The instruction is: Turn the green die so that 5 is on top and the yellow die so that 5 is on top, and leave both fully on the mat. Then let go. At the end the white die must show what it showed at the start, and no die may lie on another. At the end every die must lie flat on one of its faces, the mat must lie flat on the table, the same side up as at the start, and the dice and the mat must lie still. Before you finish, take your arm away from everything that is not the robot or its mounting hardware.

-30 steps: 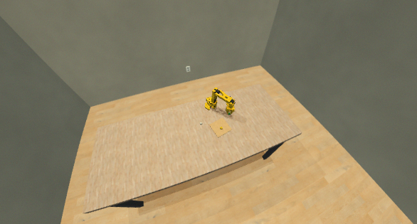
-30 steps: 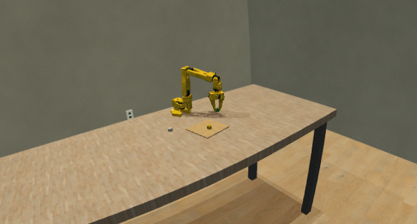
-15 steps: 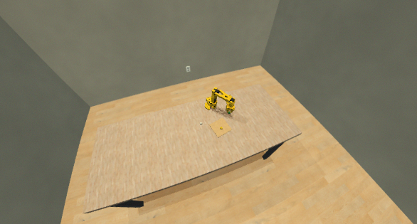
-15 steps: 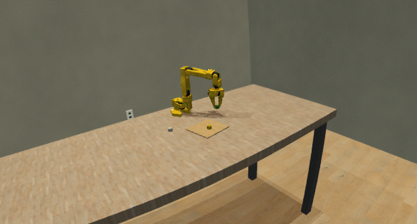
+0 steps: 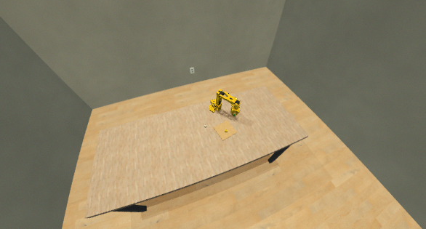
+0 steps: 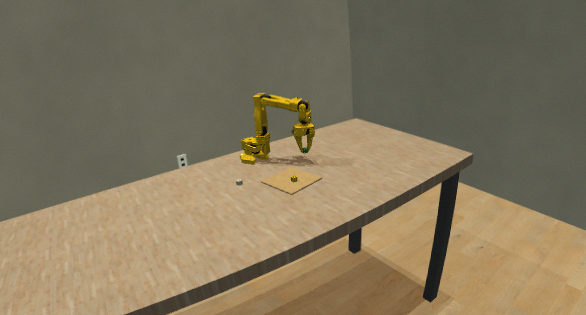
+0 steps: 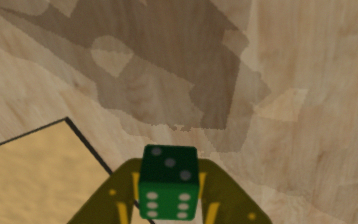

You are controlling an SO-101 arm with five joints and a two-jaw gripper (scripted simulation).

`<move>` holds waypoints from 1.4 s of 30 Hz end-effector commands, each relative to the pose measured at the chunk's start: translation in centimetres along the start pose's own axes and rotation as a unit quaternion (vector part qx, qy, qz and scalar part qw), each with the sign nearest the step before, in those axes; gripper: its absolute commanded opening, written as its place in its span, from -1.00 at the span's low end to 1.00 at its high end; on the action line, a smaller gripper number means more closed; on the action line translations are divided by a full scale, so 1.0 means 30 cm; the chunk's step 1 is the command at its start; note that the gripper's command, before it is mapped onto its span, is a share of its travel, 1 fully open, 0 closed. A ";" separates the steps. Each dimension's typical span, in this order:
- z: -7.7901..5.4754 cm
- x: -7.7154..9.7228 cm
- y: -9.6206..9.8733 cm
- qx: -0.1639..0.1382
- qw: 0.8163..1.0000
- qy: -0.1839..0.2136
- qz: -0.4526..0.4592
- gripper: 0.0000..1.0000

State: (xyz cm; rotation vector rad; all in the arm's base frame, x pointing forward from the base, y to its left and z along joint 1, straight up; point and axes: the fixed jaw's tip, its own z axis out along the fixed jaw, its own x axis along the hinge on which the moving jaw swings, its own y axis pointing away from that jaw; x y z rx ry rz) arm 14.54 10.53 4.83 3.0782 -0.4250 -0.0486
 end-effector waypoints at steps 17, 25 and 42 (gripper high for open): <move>-0.040 0.000 -0.023 0.032 0.980 0.014 0.194 -1.00; -0.040 -0.005 -0.025 0.033 0.954 0.011 0.299 -1.00; -0.034 -0.042 -0.024 0.033 0.957 0.011 0.287 -1.00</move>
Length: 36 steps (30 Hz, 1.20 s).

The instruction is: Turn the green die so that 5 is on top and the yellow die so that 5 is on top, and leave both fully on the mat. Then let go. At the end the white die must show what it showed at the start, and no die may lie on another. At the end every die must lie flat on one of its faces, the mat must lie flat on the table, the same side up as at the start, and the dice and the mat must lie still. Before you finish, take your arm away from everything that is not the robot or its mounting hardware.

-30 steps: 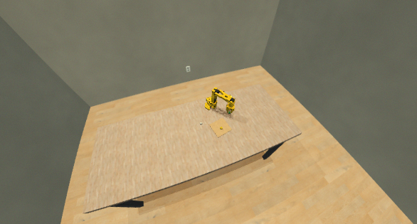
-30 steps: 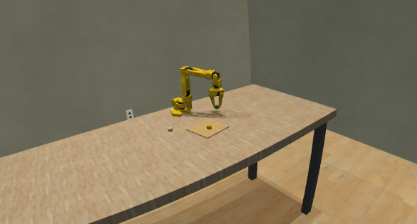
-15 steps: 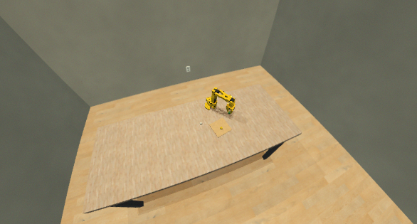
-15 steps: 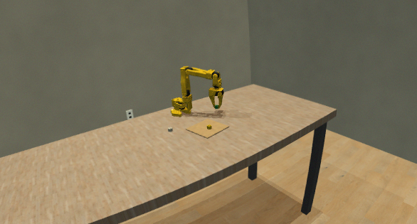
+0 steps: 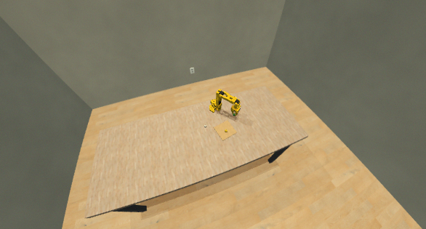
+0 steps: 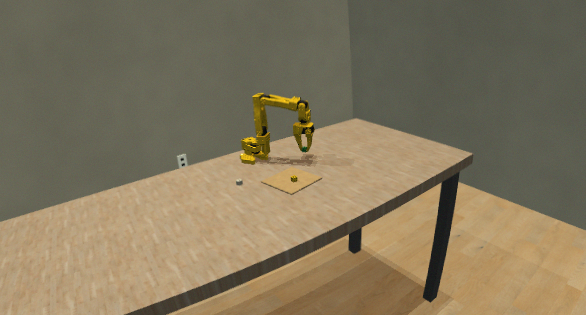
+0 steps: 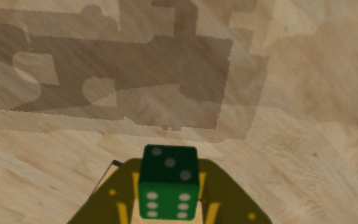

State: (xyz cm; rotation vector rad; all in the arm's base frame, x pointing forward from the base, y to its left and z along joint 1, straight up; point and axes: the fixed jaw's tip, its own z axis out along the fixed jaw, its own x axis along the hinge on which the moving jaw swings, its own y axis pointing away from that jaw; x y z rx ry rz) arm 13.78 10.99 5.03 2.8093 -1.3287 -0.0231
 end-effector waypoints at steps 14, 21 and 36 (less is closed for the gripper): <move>-0.001 -0.097 0.074 0.030 0.996 0.000 -0.089 -1.00; 0.005 -0.109 0.090 0.030 0.994 0.000 -0.103 -1.00; 0.005 -0.109 0.090 0.030 0.994 0.000 -0.103 -1.00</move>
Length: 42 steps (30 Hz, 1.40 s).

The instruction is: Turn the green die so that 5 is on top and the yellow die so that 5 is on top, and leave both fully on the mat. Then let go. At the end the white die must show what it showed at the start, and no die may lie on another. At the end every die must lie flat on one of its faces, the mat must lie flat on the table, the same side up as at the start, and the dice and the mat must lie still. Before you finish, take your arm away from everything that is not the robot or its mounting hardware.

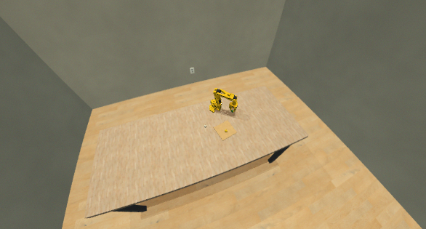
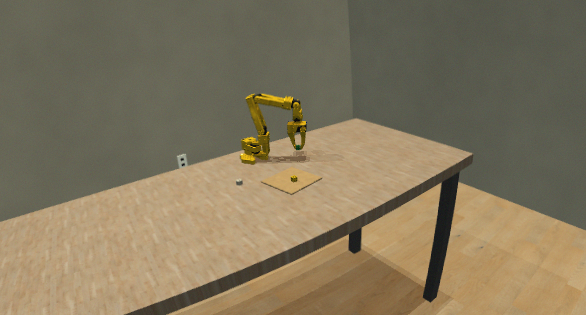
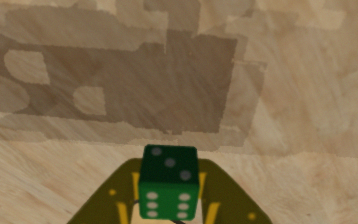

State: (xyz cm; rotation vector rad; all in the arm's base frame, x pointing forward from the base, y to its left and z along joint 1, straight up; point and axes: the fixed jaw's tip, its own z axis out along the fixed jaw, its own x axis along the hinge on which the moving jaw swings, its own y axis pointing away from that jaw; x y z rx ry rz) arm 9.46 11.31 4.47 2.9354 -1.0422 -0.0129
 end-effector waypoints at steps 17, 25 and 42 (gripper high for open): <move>-0.027 -0.006 -0.017 0.038 0.999 -0.001 0.004 -1.00; -0.026 -0.006 -0.017 0.038 0.999 -0.001 0.004 -1.00; -0.006 -0.006 -0.019 0.038 0.999 -0.001 0.004 -1.00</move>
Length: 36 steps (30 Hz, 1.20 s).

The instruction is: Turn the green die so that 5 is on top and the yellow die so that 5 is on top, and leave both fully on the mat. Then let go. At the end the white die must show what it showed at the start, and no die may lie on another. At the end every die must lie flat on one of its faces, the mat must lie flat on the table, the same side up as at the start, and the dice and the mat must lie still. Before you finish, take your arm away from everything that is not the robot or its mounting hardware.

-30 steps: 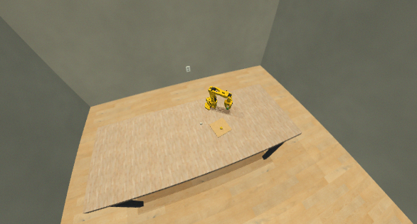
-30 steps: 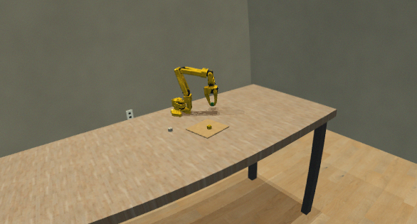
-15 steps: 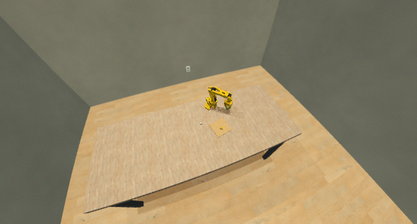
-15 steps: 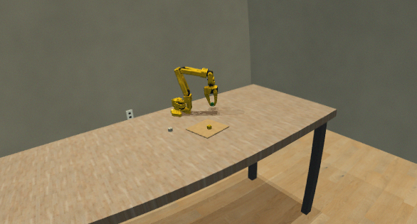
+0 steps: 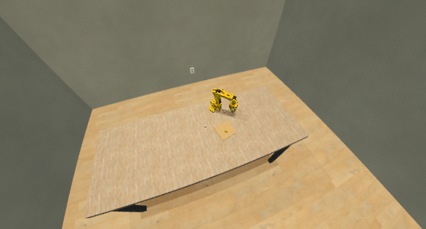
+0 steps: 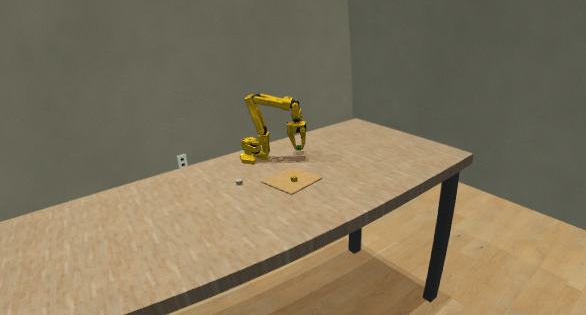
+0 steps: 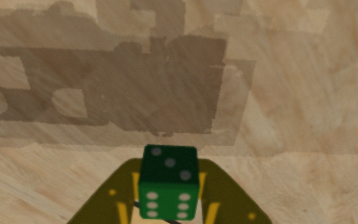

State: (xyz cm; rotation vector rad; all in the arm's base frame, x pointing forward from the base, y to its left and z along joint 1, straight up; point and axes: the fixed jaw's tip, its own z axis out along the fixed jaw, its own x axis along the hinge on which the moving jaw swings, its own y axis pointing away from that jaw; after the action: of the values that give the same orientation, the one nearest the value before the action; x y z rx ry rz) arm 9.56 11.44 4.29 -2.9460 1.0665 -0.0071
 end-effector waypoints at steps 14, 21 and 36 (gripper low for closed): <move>0.008 -0.006 -0.014 0.020 1.000 -0.001 -0.002 -1.00; 0.016 -0.006 -0.014 0.020 1.000 -0.001 -0.002 -1.00; 0.032 -0.006 -0.015 0.020 1.000 -0.001 -0.002 -1.00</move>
State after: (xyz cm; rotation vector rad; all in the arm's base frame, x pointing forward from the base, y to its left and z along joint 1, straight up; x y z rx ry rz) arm 9.67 11.58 3.30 -2.9273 1.0597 -0.0181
